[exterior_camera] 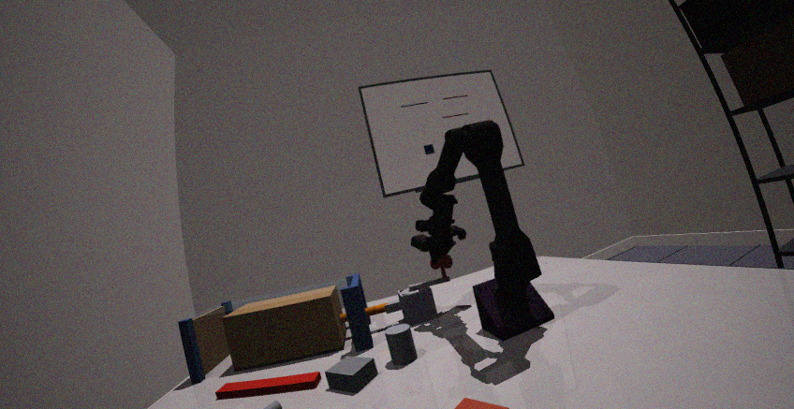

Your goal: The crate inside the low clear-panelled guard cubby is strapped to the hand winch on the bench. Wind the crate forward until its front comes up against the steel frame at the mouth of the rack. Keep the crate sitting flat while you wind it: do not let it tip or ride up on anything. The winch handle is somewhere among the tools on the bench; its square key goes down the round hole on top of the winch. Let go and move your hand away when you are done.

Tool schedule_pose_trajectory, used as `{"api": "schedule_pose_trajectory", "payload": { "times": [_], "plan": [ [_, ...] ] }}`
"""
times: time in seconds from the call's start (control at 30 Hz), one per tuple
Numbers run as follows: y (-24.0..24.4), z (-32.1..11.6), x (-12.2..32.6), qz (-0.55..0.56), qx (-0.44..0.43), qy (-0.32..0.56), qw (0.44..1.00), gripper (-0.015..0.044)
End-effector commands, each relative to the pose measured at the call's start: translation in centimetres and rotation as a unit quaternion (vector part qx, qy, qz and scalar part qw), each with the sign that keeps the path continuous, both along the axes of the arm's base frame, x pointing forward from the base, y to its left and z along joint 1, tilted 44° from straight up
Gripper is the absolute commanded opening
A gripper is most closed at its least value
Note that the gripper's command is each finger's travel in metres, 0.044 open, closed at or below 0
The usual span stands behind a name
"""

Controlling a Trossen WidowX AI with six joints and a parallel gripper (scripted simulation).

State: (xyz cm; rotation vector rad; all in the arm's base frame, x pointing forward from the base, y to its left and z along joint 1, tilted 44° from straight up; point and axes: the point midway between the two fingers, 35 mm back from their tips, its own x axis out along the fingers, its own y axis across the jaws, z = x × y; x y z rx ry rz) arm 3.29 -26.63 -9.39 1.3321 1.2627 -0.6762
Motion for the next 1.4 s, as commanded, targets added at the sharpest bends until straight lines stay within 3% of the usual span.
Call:
{"api": "schedule_pose_trajectory", "payload": {
  "times": [0.0,1.37],
  "plan": [
    [0.0,-1.6,0.0,0.01,0.01,0.005,1.0,0.0],
    [-5.6,-6.2,2.3,0.01,0.007,0.004,1.0,0.0]
  ]
}}
